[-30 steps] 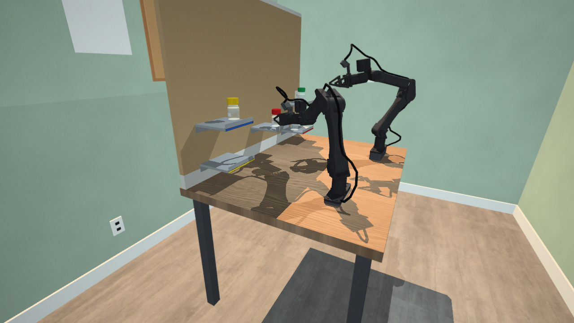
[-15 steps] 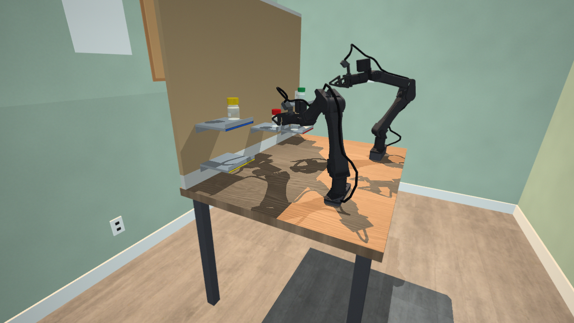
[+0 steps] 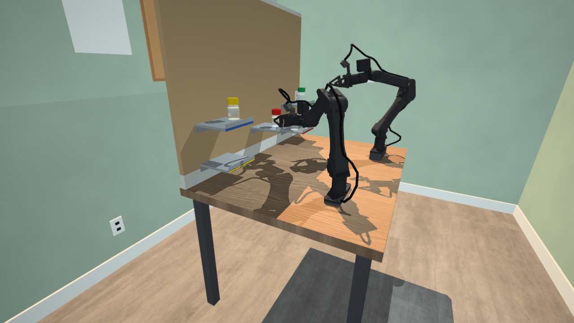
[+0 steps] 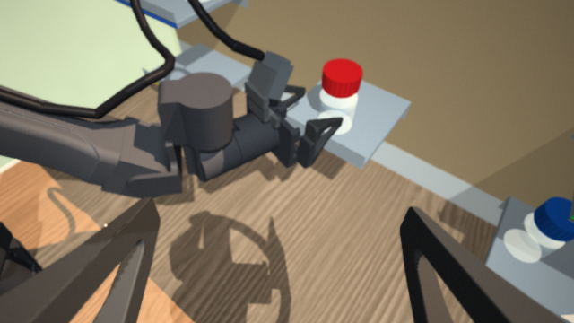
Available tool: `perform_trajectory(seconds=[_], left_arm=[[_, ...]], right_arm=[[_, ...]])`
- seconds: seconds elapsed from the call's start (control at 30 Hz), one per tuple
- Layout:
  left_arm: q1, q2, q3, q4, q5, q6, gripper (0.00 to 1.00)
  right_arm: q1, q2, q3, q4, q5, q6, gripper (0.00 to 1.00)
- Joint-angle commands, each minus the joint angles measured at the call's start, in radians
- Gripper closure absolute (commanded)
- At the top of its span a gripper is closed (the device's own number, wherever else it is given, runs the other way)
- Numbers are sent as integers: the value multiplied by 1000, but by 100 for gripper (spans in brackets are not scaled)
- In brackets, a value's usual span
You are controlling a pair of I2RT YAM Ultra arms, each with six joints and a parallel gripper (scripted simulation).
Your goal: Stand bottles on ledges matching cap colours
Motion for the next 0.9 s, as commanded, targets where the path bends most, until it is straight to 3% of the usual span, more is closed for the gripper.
perform_trajectory(seconds=[0.0, 0.37, 0.63, 0.87], left_arm=[[-24, -57, -22, 31, -20, -8, 13], [-136, -325, -286, -26, -132, -18, 13], [-135, -324, -270, -34, -132, -1, 13], [-70, -424, -303, -155, -68, 25, 13]], right_arm=[[-3, -13, 5, -10, -5, 1, 0], [-3, -13, 5, -10, -5, 1, 0], [-3, -13, 5, -14, 0, 1, 0], [21, 78, -24, 254, 146, -5, 0]])
